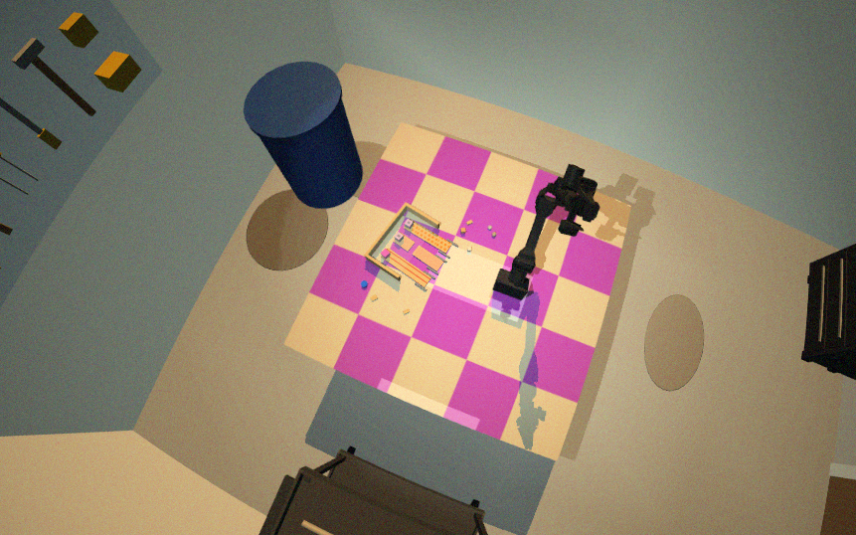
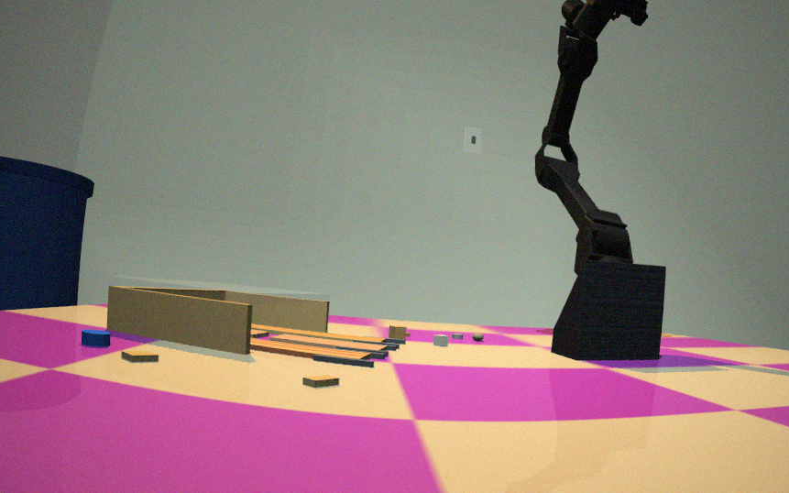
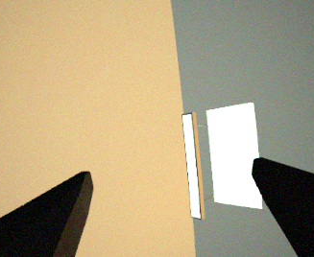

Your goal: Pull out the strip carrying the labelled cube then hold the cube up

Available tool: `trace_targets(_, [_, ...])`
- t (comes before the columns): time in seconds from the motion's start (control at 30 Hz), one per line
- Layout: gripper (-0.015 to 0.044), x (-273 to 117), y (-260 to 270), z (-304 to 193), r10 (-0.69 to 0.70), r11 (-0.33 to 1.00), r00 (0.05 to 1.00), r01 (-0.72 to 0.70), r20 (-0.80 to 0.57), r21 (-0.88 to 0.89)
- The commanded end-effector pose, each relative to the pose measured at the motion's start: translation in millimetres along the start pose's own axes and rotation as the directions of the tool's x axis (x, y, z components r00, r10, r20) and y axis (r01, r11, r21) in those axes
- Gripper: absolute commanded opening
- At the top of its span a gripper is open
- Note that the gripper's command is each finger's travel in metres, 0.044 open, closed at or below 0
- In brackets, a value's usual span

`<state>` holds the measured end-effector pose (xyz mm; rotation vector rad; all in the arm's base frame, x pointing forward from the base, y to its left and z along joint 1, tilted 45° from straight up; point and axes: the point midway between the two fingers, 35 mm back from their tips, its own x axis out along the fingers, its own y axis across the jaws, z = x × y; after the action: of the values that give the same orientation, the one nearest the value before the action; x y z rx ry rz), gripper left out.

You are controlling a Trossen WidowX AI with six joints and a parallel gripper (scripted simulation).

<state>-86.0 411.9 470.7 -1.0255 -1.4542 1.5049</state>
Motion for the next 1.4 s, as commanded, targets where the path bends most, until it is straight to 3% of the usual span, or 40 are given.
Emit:
trace_targets(0.0, [0.0400,4,36,-48,0.067,0.991,0.985,-0.046,-0.162,0.128])
trace_targets(0.3, [0.0400,-33,129,-171,0.230,0.899,0.786,0.055,-0.574,0.435])
trace_targets(0.5, [0.0400,-89,191,-236,0.327,0.817,0.547,0.245,-0.770,0.521])
trace_targets(0.67, [0.0400,-149,240,-275,0.392,0.757,0.305,0.429,-0.868,0.492])
trace_targets(0.97, [0.0400,-281,321,-300,0.454,0.691,-0.187,0.691,-0.871,0.212])
trace_targets(1.2, [0.0400,-385,371,-275,0.435,0.682,-0.541,0.720,-0.720,-0.129])
trace_targets(1.27, [0.0400,-410,382,-262,0.420,0.683,-0.619,0.697,-0.664,-0.218])
trace_targets(1.37, [0.0400,-418,385,-258,0.413,0.684,-0.645,0.686,-0.643,-0.249])
